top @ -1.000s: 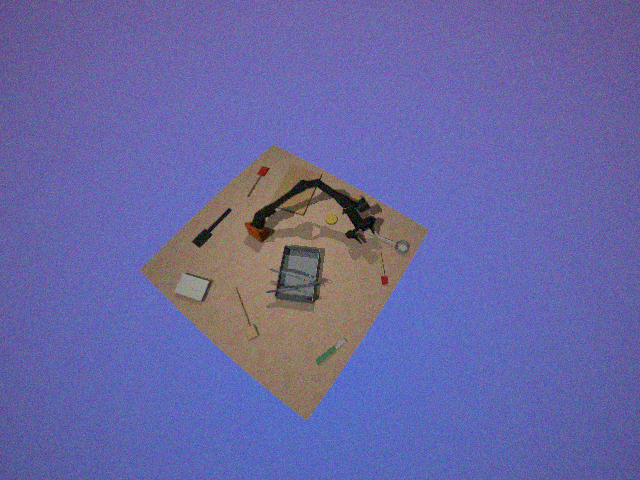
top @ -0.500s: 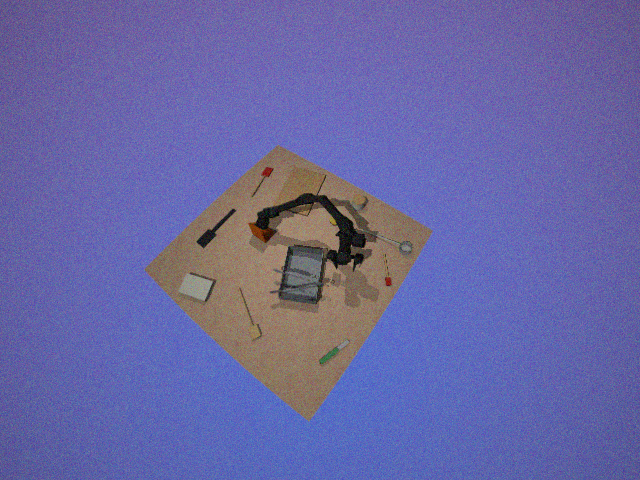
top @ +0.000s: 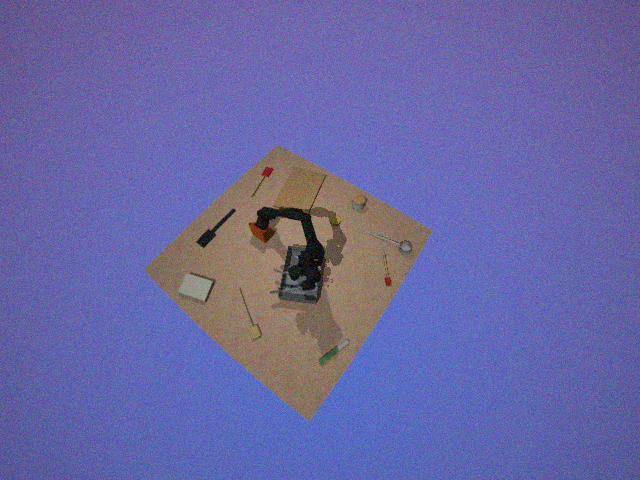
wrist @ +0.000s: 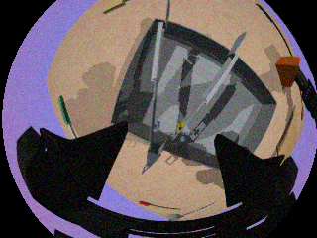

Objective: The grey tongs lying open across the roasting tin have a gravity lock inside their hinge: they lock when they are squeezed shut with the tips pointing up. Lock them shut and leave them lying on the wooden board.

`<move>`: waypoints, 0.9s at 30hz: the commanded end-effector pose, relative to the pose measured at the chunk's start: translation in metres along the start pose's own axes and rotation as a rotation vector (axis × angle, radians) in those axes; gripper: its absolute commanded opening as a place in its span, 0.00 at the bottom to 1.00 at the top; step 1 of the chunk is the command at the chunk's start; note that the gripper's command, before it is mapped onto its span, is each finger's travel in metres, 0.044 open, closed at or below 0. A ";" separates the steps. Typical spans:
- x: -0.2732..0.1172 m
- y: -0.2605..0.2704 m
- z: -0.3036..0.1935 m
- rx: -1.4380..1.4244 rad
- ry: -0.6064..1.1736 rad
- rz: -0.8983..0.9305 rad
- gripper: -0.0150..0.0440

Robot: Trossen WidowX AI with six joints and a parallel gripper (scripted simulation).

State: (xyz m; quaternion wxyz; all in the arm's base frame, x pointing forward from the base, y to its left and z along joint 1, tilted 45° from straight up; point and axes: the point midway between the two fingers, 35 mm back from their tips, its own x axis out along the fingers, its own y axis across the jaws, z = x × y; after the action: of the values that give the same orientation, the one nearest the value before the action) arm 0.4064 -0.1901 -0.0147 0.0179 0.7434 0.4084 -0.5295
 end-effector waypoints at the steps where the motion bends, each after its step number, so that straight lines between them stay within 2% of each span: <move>1: -0.006 -0.003 0.032 0.223 0.081 -0.099 1.00; 27: -0.002 0.006 0.025 0.243 0.085 -0.096 1.00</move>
State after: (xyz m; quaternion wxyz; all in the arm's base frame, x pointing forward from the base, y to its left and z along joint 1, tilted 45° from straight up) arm 0.3888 -0.2089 -0.0240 -0.1116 0.7407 0.3775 -0.5444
